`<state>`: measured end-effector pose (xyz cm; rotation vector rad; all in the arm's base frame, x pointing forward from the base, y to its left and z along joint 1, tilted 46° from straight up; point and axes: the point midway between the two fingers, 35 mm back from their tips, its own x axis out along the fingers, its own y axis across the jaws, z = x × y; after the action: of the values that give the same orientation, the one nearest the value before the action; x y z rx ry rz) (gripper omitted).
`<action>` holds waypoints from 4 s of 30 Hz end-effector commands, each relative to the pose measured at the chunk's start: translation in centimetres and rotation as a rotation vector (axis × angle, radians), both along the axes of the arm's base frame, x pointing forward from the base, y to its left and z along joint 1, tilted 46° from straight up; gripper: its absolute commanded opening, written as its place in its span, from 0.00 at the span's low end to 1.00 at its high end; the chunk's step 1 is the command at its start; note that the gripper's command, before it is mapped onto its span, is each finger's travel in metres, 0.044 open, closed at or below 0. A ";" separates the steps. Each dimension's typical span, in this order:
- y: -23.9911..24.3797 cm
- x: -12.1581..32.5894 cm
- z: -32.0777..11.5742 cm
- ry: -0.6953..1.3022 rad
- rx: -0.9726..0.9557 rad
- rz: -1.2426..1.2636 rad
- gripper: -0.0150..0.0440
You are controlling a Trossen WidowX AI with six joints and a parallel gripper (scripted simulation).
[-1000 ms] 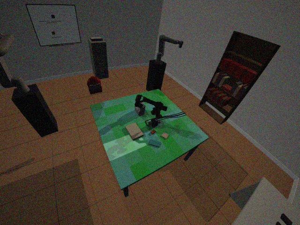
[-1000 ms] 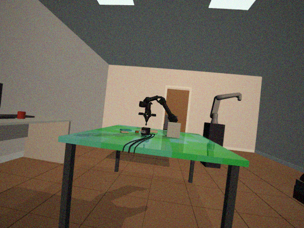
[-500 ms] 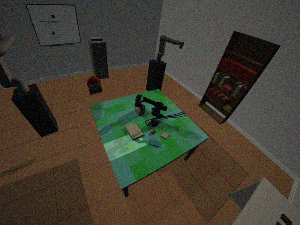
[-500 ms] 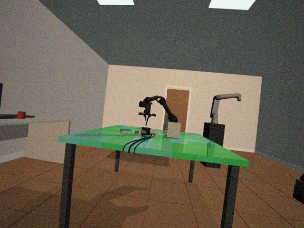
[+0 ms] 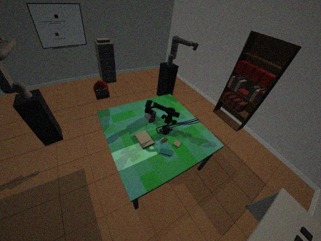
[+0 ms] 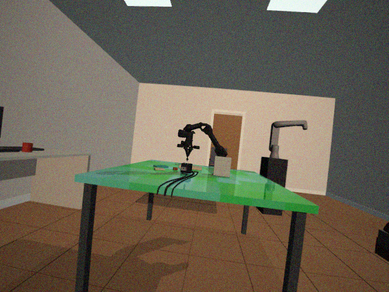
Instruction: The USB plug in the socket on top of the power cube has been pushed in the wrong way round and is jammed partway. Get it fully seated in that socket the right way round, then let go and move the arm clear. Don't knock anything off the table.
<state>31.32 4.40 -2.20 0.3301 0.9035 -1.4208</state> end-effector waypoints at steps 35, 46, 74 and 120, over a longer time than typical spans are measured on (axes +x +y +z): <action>0.0 0.0 0.0 0.710 0.104 0.711 0.25; 0.0 0.0 0.0 0.913 0.133 0.913 0.25; 0.0 0.0 0.0 1.428 0.208 1.429 0.25; -0.1 0.0 -0.2 1.736 0.253 1.759 0.25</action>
<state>31.38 4.31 -2.33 -1.4791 1.8632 0.4507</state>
